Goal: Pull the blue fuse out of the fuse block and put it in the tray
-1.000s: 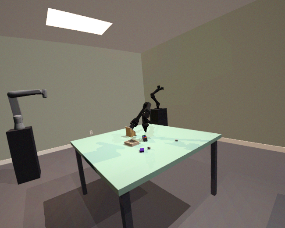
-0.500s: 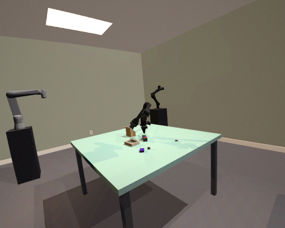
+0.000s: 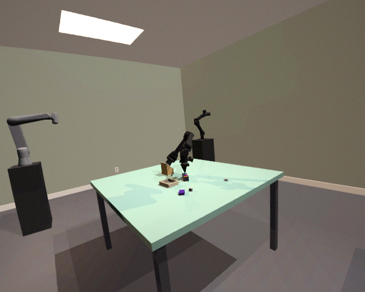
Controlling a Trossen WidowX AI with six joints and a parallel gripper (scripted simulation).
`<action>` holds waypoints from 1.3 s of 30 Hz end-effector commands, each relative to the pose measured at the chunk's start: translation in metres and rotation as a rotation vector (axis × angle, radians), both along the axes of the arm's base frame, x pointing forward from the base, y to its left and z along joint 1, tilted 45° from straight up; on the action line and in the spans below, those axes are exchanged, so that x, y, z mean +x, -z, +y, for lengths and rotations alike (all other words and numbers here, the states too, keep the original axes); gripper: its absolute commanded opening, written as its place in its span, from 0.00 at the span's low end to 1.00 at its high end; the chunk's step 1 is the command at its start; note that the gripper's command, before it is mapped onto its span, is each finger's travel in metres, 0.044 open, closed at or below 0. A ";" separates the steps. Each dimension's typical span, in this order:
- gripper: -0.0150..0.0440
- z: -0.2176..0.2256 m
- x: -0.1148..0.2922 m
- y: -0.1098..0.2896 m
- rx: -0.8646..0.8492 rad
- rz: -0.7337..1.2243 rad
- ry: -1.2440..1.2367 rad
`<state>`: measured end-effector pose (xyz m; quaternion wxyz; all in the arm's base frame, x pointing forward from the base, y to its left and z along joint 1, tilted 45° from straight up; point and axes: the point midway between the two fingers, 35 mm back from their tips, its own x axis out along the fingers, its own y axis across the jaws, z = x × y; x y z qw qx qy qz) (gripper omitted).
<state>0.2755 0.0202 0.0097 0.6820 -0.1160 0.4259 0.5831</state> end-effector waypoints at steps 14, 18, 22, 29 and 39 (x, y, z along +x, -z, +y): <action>0.36 0.011 0.000 0.012 0.004 0.005 0.006; 0.36 0.011 0.000 0.012 0.004 0.005 0.006; 0.36 0.012 0.000 0.013 0.004 0.005 0.006; 0.36 0.017 -0.001 0.017 0.005 0.005 0.006; 0.33 0.017 -0.001 0.018 0.002 0.002 0.000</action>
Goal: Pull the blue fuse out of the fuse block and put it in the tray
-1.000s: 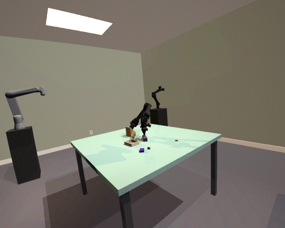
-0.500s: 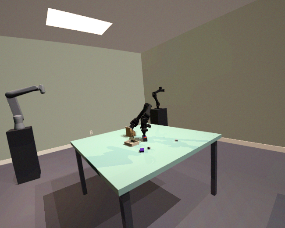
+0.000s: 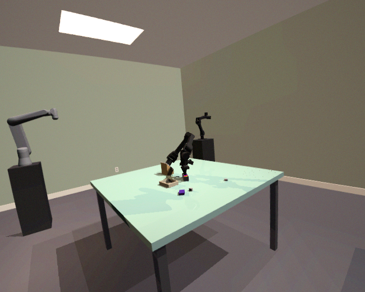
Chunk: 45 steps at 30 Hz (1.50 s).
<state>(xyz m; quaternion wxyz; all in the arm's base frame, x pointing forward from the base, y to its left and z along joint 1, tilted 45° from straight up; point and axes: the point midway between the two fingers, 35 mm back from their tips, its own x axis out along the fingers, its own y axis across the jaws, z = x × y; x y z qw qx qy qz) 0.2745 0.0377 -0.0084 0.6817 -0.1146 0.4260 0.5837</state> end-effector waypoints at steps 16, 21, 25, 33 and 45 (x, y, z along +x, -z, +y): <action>0.25 -0.002 0.000 -0.002 0.000 0.000 0.000; 0.25 -0.003 0.001 -0.003 0.000 0.000 0.001; 0.25 -0.005 0.001 -0.005 0.000 0.000 0.001; 0.25 -0.008 0.001 -0.007 0.000 0.001 0.002; 0.25 -0.012 0.002 -0.011 -0.001 0.001 0.003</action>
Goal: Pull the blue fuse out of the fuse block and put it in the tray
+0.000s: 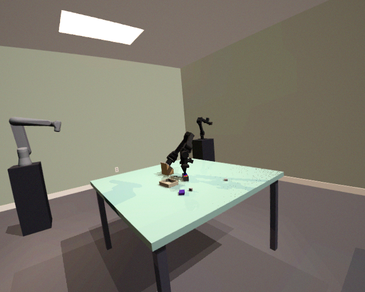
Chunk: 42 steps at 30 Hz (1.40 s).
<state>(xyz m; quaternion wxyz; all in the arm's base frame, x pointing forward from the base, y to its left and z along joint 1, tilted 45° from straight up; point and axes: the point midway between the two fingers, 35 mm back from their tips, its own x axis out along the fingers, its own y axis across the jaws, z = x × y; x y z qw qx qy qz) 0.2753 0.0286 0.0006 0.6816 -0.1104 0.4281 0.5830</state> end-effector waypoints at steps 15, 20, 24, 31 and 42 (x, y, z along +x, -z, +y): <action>0.25 -0.008 0.001 -0.008 -0.003 -0.006 -0.001; 0.25 -0.010 0.001 -0.009 -0.003 -0.006 -0.001; 0.25 -0.011 0.001 -0.011 -0.003 -0.006 0.000; 0.25 -0.013 0.001 -0.013 -0.003 -0.005 0.000; 0.25 -0.017 0.001 -0.017 -0.002 -0.005 0.001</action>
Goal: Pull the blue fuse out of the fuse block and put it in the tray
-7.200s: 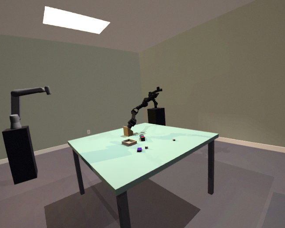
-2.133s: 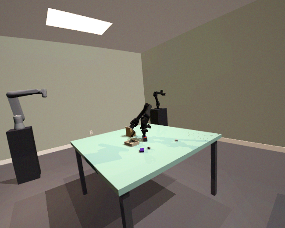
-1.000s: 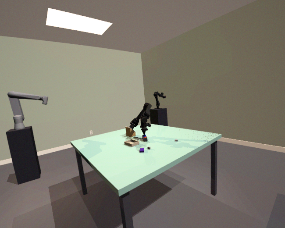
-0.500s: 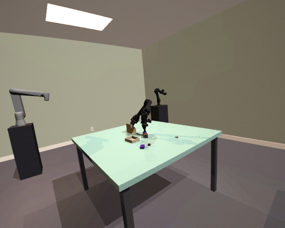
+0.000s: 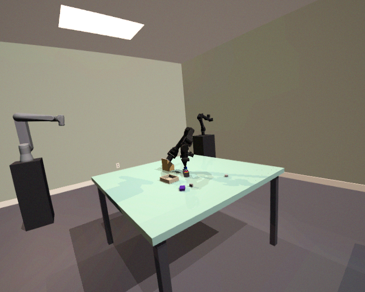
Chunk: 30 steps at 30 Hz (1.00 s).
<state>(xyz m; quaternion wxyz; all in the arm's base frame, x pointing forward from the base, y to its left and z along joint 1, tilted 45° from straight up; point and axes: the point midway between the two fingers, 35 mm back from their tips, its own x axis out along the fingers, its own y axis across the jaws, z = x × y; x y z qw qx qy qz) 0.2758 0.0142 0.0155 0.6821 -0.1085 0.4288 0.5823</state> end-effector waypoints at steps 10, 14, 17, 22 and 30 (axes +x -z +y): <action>0.25 -0.010 0.001 -0.009 -0.004 -0.007 -0.002; 0.25 -0.014 0.001 -0.014 -0.004 -0.007 -0.002; 0.25 -0.017 0.002 -0.017 -0.004 -0.007 -0.002; 0.25 -0.019 0.002 -0.019 -0.004 -0.007 -0.002; 0.25 -0.040 0.012 -0.003 -0.011 -0.008 0.000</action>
